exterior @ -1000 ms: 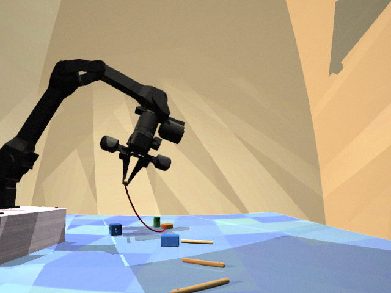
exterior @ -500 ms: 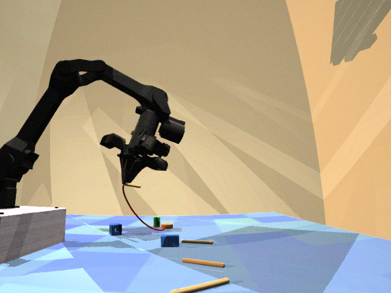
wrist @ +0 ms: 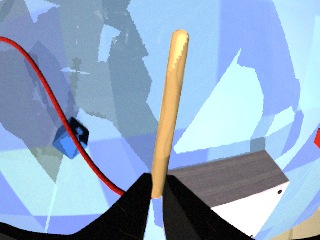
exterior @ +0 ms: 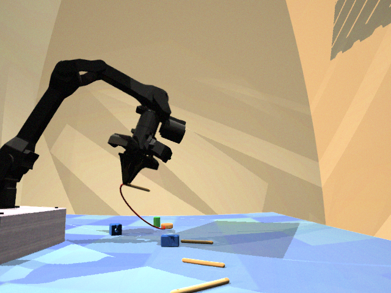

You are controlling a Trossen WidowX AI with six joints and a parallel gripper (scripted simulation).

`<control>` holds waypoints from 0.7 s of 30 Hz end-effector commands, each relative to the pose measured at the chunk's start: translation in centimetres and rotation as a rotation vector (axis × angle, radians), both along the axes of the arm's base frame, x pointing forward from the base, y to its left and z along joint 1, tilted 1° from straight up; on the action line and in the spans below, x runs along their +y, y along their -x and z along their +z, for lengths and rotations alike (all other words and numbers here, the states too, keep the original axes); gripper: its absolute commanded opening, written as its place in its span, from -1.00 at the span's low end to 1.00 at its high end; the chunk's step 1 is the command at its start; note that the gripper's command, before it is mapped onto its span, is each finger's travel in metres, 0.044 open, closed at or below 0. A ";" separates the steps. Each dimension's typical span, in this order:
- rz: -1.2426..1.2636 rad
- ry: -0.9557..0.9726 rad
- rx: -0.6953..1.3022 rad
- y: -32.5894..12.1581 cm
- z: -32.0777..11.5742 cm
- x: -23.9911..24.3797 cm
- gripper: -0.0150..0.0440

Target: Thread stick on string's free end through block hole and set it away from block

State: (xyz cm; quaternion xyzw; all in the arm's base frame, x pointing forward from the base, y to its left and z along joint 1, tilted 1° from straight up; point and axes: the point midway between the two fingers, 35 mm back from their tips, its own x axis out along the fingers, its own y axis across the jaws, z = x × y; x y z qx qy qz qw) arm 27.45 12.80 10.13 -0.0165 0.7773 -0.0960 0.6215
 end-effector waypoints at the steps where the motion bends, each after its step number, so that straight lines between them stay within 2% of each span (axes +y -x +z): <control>1: 0.112 -0.032 0.021 0.0 0.0 0.0 -0.49; 21: 0.771 -0.203 0.119 -0.2 0.0 0.0 -0.49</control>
